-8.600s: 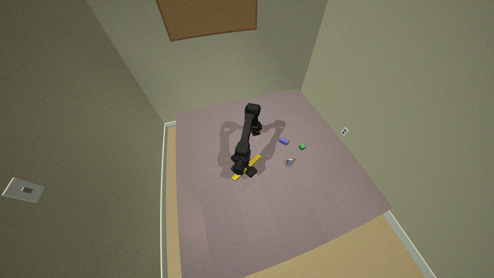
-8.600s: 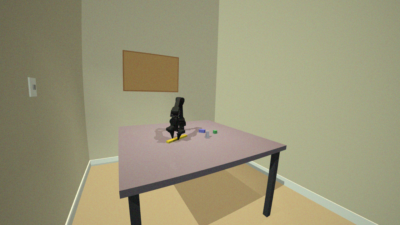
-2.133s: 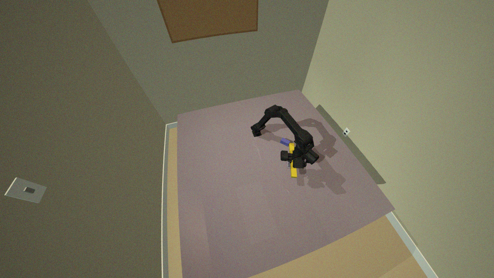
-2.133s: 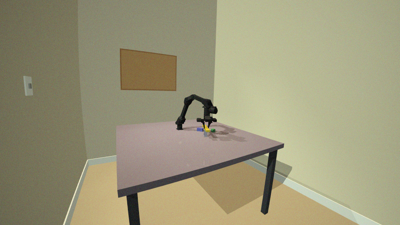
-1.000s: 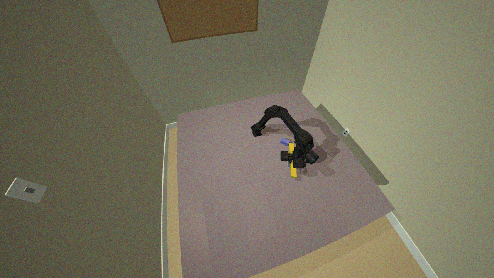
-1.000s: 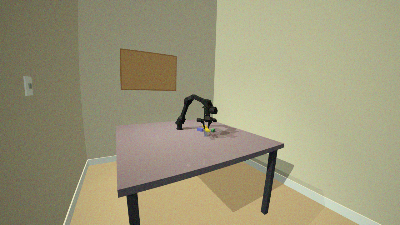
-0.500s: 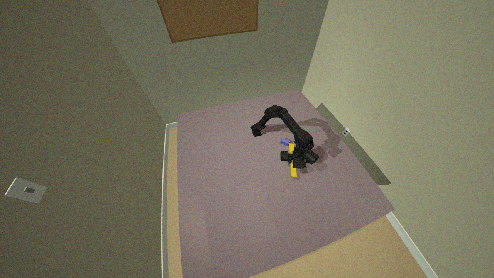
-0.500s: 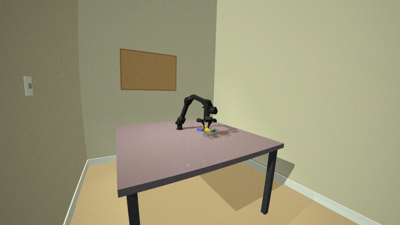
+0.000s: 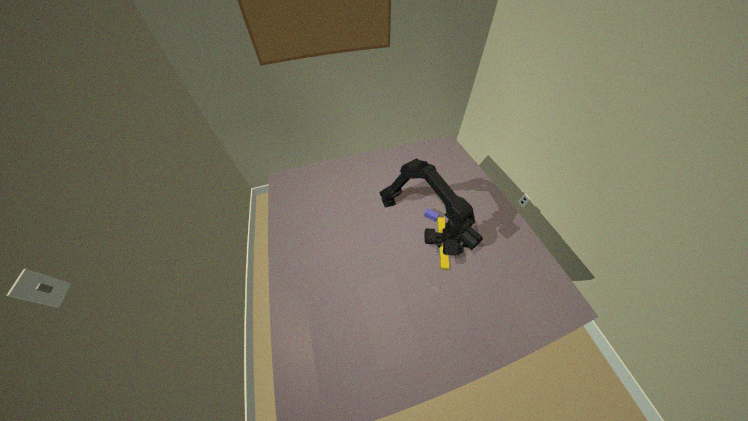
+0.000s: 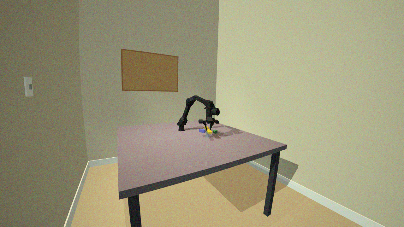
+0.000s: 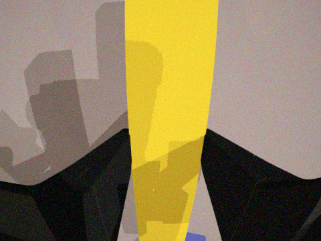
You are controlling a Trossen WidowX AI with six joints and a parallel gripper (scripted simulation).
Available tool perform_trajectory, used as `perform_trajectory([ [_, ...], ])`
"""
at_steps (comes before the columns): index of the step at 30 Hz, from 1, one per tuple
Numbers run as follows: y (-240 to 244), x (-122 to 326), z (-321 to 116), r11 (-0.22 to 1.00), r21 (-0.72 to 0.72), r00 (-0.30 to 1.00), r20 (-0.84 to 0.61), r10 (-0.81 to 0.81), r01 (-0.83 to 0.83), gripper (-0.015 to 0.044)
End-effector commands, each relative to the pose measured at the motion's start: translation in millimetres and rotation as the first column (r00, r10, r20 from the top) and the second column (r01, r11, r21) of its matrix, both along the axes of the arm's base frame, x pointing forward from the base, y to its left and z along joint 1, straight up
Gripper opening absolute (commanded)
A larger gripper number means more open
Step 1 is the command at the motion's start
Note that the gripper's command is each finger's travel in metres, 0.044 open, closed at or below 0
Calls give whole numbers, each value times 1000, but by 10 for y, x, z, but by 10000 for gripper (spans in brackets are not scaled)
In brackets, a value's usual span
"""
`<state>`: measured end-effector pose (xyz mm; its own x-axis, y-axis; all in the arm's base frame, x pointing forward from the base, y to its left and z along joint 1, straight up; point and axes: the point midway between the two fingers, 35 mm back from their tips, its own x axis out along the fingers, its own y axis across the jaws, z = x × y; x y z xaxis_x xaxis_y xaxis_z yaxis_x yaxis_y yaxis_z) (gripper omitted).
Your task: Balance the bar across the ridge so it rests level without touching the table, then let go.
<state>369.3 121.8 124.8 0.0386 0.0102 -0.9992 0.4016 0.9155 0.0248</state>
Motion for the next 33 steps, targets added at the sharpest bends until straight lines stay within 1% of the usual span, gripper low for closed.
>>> perform_trajectory([
  [1, 4, -2, -4, 1000, 3, 1000, 0, -2, 2, 0],
  [33, 4, -2, -31, 1000, 3, 1000, 0, -2, 2, 0],
])
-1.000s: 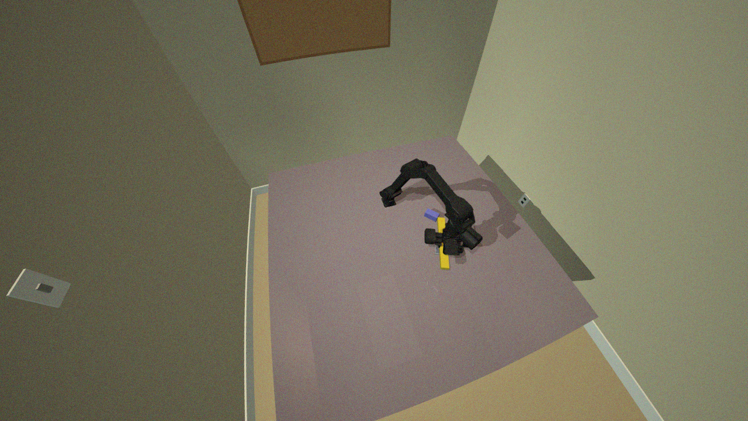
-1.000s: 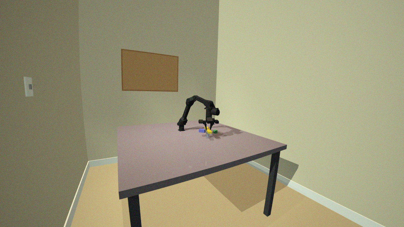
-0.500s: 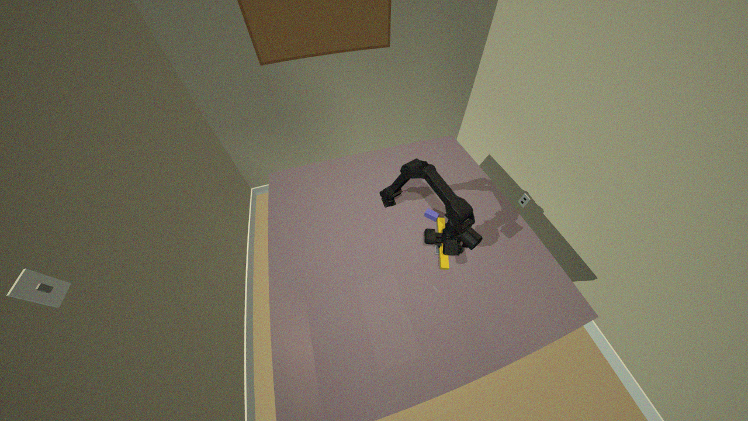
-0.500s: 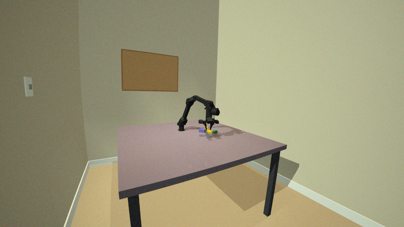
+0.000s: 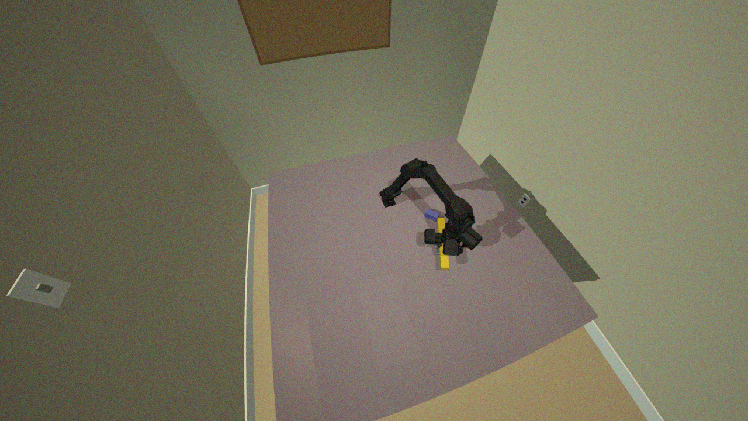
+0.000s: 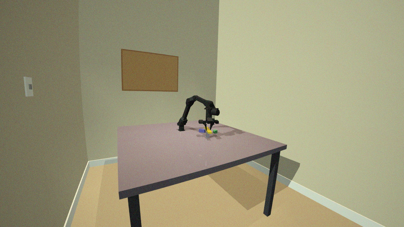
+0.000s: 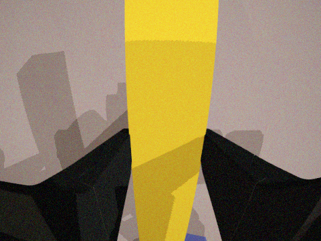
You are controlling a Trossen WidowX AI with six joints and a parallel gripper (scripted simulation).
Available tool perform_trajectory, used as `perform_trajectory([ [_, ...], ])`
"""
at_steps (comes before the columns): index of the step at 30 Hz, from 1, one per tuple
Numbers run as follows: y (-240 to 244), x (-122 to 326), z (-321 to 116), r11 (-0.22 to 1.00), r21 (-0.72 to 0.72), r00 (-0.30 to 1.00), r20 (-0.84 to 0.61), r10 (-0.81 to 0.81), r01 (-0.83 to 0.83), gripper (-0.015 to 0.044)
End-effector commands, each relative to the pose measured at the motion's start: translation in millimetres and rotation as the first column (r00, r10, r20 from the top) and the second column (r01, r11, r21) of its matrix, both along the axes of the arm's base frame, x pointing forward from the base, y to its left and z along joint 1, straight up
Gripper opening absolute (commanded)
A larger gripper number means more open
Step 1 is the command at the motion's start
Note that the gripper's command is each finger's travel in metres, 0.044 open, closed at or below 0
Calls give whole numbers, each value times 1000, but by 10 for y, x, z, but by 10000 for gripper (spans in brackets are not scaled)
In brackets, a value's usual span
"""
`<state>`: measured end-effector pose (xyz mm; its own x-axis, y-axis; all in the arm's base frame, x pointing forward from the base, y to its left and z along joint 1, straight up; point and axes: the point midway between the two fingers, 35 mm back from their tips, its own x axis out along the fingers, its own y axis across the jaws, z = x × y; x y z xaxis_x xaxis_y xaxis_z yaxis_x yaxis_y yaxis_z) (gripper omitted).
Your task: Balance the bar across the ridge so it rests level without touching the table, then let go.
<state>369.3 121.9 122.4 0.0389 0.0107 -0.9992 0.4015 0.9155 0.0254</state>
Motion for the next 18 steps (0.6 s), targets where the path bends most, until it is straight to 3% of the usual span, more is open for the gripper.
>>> perform_trajectory([
  [1, 3, -2, -8, 1000, 2, 1000, 0, -2, 2, 0],
  [18, 3, -3, -23, 1000, 2, 1000, -1, -2, 2, 0],
])
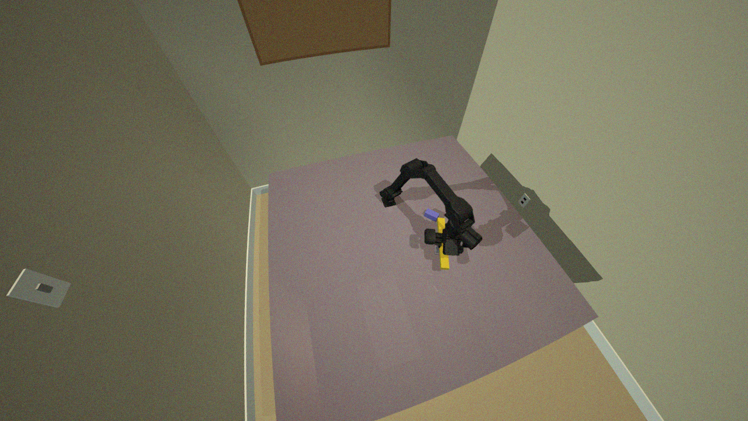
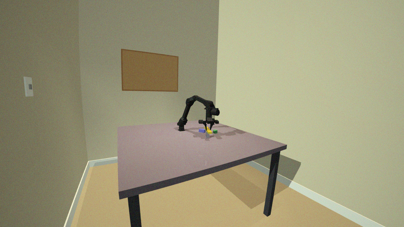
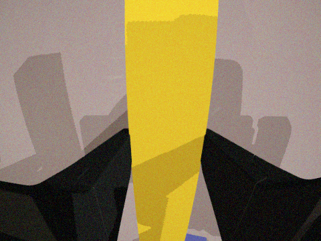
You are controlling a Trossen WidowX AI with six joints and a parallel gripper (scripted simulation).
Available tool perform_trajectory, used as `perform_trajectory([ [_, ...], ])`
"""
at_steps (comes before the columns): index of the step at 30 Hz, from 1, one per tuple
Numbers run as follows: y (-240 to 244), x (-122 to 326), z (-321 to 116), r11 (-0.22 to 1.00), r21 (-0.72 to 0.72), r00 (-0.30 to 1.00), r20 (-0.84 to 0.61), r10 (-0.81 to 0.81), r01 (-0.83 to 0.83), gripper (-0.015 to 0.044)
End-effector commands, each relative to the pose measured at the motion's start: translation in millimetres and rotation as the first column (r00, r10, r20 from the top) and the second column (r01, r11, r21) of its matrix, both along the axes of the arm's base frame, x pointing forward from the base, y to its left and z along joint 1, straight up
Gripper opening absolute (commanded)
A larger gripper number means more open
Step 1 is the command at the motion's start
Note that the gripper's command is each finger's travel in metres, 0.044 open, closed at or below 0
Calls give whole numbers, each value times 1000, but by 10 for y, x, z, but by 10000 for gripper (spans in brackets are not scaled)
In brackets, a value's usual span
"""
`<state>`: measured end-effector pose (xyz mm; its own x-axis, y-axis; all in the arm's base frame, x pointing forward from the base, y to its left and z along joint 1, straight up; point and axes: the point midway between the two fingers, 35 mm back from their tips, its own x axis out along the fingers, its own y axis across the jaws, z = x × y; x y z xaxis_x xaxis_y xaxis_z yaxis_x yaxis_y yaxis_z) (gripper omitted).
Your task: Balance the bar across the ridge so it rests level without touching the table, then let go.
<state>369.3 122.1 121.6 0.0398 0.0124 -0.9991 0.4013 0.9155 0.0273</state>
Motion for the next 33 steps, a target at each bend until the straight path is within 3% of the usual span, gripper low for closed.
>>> perform_trajectory([
  [1, 0, -3, -15, 1000, 0, 1000, -1, -2, 2, 0],
  [33, -2, -2, -41, 1000, 0, 1000, -1, -2, 2, 0],
])
